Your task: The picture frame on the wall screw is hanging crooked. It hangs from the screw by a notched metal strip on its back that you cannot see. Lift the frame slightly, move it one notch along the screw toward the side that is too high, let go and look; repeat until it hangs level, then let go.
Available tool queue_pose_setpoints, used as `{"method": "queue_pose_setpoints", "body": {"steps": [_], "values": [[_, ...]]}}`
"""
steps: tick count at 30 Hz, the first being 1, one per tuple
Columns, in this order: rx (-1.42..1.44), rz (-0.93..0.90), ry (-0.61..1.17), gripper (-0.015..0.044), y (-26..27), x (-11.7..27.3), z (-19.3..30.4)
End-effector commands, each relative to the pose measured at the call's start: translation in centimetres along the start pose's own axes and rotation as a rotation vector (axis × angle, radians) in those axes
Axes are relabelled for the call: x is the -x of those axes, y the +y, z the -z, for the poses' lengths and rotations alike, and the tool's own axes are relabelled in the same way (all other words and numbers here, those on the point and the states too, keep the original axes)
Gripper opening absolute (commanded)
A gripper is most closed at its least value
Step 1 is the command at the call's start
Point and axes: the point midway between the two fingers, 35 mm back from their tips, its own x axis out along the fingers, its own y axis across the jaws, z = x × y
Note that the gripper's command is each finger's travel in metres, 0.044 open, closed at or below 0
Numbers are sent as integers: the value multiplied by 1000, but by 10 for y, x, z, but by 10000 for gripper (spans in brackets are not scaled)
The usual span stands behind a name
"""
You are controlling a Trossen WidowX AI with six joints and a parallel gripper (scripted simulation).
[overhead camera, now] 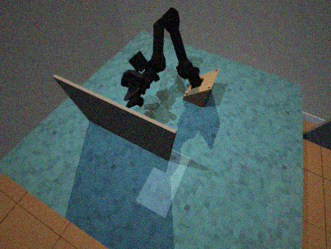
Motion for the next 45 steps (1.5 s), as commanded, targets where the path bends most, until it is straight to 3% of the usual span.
{"method": "queue_pose_setpoints", "body": {"steps": [1,24,45], "values": [[-3,1,-3,260,0,-2,-1],[-4,0,-5,260,0,-39,-1],[-4,0,-5,260,0,-40,-1]]}}
